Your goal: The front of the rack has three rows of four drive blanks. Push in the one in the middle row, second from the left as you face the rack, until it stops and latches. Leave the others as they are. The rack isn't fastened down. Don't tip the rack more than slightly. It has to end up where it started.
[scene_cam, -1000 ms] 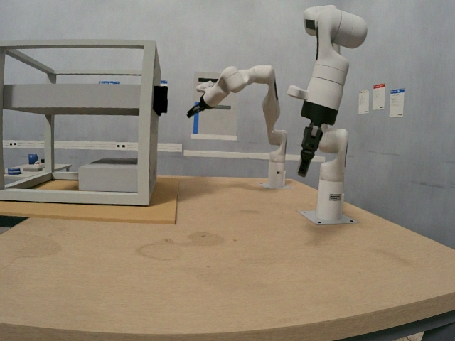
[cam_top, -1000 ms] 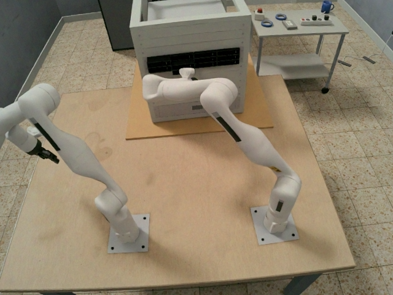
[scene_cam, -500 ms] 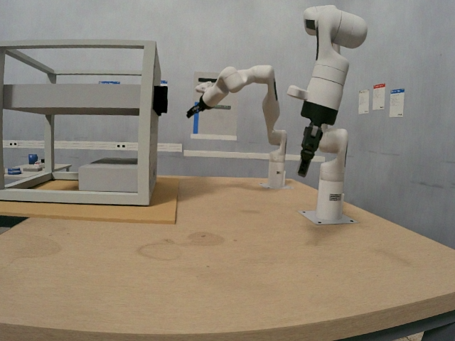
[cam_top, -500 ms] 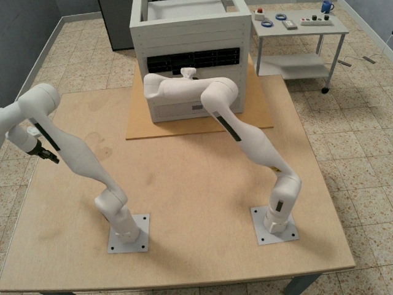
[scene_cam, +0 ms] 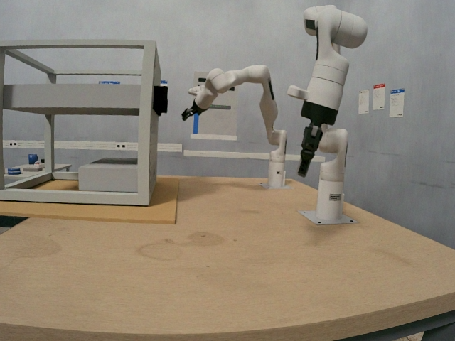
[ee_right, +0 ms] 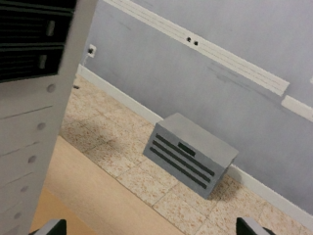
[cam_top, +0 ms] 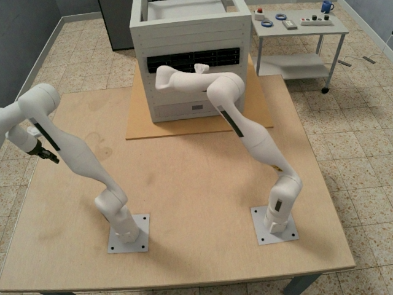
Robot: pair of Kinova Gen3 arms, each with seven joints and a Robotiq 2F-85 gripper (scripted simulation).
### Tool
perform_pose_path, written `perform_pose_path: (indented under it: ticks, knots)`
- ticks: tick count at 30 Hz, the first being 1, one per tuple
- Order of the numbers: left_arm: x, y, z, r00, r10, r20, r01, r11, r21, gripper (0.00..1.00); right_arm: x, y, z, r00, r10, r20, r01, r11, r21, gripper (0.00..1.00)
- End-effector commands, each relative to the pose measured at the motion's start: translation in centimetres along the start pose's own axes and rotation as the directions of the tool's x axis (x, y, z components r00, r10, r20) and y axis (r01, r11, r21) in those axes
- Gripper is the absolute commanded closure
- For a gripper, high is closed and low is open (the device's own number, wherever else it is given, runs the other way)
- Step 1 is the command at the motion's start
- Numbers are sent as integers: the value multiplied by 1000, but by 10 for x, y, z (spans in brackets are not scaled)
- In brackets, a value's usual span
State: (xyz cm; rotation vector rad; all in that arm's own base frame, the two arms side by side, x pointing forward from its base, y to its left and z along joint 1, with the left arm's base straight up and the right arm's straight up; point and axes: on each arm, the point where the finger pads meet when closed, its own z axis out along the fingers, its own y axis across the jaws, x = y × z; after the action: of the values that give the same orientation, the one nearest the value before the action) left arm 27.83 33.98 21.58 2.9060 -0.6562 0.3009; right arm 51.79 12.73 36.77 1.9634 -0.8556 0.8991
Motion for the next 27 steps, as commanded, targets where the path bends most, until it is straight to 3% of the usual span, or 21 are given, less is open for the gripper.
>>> perform_pose_path:
  ticks: [1,7,9,16,24,26,27]
  knots:
    - [0,0,-1,1000,0,0,0,1000,2,2,4,5,23,998,47,36,-46,999,-26,2]
    - [0,0,-1,1000,0,0,0,1000,2,2,8,24,85,976,180,124,-166,980,-113,2]
    - [0,0,-1,1000,0,0,0,1000,2,2,8,24,85,976,180,124,-166,980,-113,2]
    - [1,1,-1,1000,3,-2,-3,1000,5,2,6,64,172,891,400,215,-339,901,-272,2]
    - [8,9,-2,1000,21,-12,-21,999,29,2,-2,106,237,771,590,241,-464,779,-421,2]
    - [8,9,-2,1000,21,-12,-21,999,29,2,-2,106,237,771,590,241,-464,779,-421,2]
    - [10,11,-3,1000,25,-15,-25,999,34,2,-4,114,247,748,619,240,-482,754,-446,2]
